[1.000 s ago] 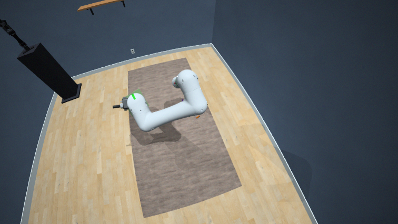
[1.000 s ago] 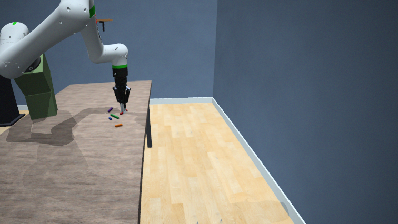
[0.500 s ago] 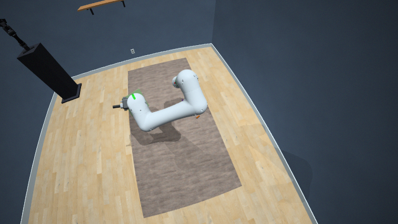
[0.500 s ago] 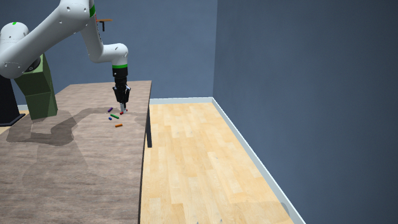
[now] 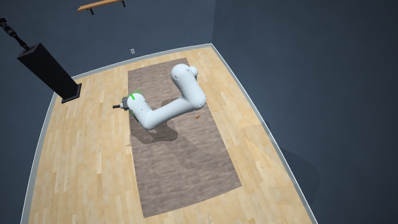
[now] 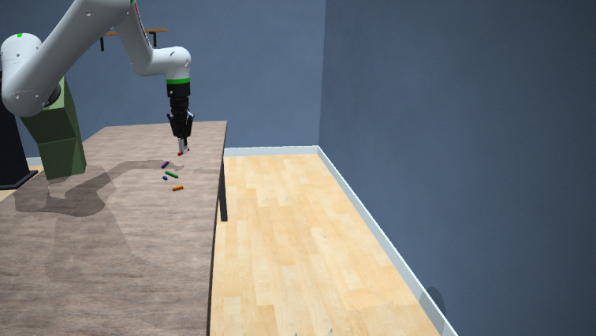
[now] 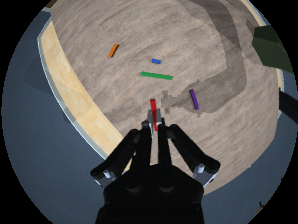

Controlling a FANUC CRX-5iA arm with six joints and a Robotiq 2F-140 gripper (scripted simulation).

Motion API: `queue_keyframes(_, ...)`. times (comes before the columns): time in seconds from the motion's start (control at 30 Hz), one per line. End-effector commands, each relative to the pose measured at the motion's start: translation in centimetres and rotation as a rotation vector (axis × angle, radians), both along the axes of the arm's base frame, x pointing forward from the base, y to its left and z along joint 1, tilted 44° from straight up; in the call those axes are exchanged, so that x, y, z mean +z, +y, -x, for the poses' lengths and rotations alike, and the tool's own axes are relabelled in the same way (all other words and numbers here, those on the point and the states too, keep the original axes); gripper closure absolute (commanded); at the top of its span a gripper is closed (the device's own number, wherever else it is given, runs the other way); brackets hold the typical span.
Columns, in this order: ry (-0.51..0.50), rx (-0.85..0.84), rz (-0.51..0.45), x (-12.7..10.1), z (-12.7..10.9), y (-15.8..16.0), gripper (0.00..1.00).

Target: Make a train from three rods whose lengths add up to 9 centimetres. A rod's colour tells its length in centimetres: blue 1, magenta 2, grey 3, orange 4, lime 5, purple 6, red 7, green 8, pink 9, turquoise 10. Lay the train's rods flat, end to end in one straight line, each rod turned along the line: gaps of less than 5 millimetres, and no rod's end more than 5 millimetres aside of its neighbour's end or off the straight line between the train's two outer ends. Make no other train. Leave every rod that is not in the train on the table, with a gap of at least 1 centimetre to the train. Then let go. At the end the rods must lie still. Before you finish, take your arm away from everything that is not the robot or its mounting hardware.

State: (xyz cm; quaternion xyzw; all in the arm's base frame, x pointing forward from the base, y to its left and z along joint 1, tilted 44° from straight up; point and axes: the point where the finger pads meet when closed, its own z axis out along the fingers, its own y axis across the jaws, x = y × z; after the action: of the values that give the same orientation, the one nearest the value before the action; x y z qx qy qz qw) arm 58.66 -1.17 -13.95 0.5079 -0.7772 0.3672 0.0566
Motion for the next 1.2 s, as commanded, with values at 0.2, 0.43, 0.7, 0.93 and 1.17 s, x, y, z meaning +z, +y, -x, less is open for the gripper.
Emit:
queue_keyframes(0.2,0.002,-0.002,0.001,2.0,0.7,1.7,0.97)
queue_keyframes(0.43,0.002,-0.002,0.001,2.0,0.7,1.7,0.97)
queue_keyframes(0.7,0.088,0.097,0.040,3.0,1.0,0.4,0.97)
queue_keyframes(0.93,0.254,0.288,0.114,4.8,1.7,-2.0,0.97)
queue_keyframes(1.17,0.366,0.417,0.164,5.9,2.3,-3.6,0.97)
